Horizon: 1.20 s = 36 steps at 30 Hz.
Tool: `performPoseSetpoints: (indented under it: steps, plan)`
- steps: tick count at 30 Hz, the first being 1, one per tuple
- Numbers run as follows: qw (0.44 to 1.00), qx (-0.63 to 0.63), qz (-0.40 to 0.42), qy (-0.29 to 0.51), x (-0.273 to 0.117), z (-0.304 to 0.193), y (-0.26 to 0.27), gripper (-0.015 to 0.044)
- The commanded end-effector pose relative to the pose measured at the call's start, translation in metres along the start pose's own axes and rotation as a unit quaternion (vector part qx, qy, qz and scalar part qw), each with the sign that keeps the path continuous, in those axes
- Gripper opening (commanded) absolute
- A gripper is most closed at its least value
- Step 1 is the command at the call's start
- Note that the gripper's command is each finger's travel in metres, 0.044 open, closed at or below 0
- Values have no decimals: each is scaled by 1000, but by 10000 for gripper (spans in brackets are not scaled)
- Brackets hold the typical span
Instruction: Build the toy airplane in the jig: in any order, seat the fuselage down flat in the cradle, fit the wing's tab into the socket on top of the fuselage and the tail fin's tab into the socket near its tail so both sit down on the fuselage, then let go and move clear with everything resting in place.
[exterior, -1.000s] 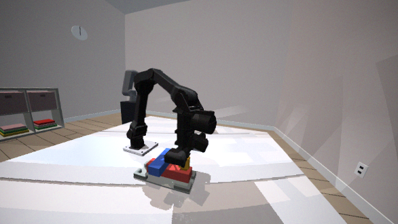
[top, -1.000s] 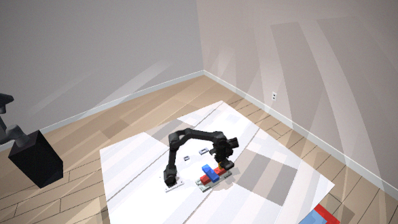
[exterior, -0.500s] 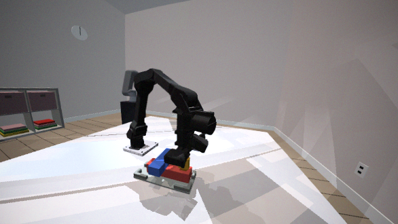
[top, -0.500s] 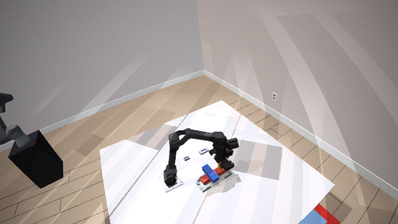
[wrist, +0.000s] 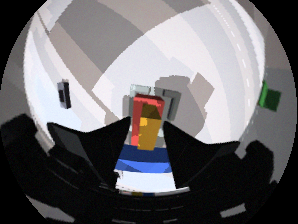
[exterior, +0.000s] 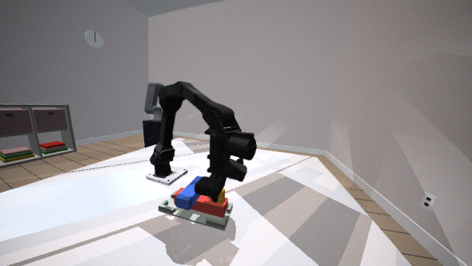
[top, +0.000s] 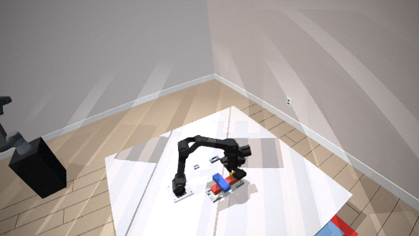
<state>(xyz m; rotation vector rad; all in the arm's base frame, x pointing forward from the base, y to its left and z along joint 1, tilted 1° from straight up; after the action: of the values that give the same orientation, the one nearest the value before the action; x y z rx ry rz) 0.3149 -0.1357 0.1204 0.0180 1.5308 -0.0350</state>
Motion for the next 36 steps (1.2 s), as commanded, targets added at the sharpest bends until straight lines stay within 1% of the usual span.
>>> performPoseSetpoints:
  steps: [1,5,7,12,14,36]
  plan:
    - [1000,0,0,0,0,0,0,260]
    - [1000,0,0,0,0,0,0,260]
    - [1000,0,0,0,-9,1,-1,260]
    - [1000,-1,1,-1,-72,2,-2,260]
    - [1000,-1,2,-1,-89,0,-1,260]
    - [1000,-1,1,-1,-91,1,-3,260]
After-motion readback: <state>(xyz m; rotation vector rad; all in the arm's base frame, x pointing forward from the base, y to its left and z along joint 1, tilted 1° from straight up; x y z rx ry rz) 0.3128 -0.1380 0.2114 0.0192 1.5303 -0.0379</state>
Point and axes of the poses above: the point midway between the two fingers, 35 mm back from their tips, its own x axis out along the fingers, its own y axis across the jaws, z = x × y, the point moved 3 cm from there along -x, back along the fingers, and after that the axes turned 2 degrees about -x, right-handed, at the moved point
